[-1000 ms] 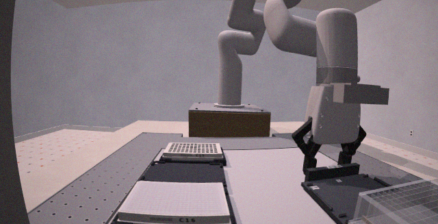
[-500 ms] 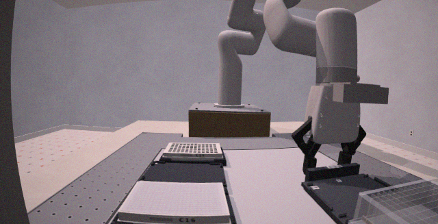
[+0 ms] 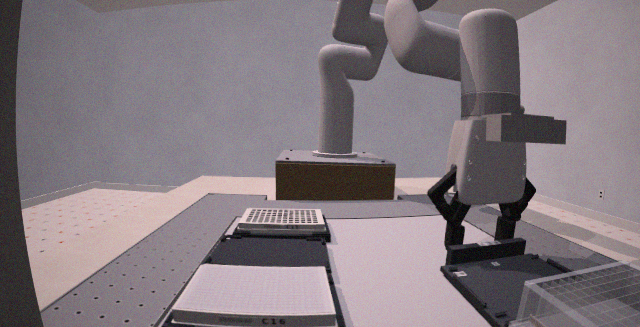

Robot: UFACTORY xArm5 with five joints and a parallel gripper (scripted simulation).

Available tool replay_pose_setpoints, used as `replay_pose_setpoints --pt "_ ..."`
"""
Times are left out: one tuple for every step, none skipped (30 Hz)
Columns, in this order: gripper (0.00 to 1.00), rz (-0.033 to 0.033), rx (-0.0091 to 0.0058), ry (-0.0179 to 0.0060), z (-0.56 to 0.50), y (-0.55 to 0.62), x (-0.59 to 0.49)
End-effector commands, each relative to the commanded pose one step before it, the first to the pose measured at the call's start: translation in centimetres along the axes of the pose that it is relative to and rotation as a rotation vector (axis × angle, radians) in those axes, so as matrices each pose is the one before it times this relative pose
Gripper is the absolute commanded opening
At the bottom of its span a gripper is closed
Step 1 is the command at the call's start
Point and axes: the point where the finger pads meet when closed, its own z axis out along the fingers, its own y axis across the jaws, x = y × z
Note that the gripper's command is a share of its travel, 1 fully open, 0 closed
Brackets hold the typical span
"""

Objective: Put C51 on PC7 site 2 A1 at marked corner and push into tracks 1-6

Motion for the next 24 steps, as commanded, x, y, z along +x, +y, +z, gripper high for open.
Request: replay_pose_setpoints --pt "0.81 -0.00067 -0.00143 -0.00549 0.133 0.028 -0.355" --pt "0.81 0.00000 0.00001 0.00000 0.000 0.000 -0.067" --pt "0.81 0.00000 0.00001 0.00000 0.000 0.000 -0.067" --pt "0.81 0.00000 0.00001 0.00000 0.000 0.000 -0.067" --pt "0.81 0.00000 0.00001 0.00000 0.000 0.000 -0.067" --pt "0.81 0.00000 0.00000 0.00000 0.000 0.000 -0.033" --pt "0.81 0.00000 0.00000 0.00000 0.000 0.000 0.000" --pt "0.81 0.00000 0.00000 0.00000 0.000 0.000 0.000" --pt "0.81 0.00000 0.00000 0.00000 0.000 0.000 0.000" --pt "0.81 0.00000 0.00000 0.00000 0.000 0.000 0.000" --pt "0.81 0.00000 0.00000 0.00000 0.000 0.000 0.000" --pt "0.81 0.00000 0.00000 0.00000 0.000 0.000 0.000" --pt "0.81 0.00000 0.00000 0.00000 0.000 0.000 0.000" --pt "0.81 0.00000 0.00000 0.00000 0.000 0.000 0.000" --pt "0.81 0.00000 0.00000 0.00000 -0.167 0.002 0.001" --pt "0.81 0.00000 0.00000 0.00000 0.000 0.000 0.000" --pt "0.81 0.00000 0.00000 0.00000 0.000 0.000 0.000" --pt "0.81 0.00000 0.00000 0.00000 -0.167 0.002 0.001" --pt "0.81 0.00000 0.00000 0.00000 -0.167 0.002 0.001" --pt "0.81 0.00000 0.00000 0.00000 -0.167 0.002 0.001" --pt "0.81 0.00000 0.00000 0.00000 -0.167 0.002 0.001" --pt "0.81 0.00000 0.00000 0.00000 -0.167 0.002 0.001" --pt "0.81 0.00000 0.00000 0.00000 -0.167 0.002 0.001" --pt "0.81 0.00000 0.00000 0.00000 -0.167 0.002 0.001"
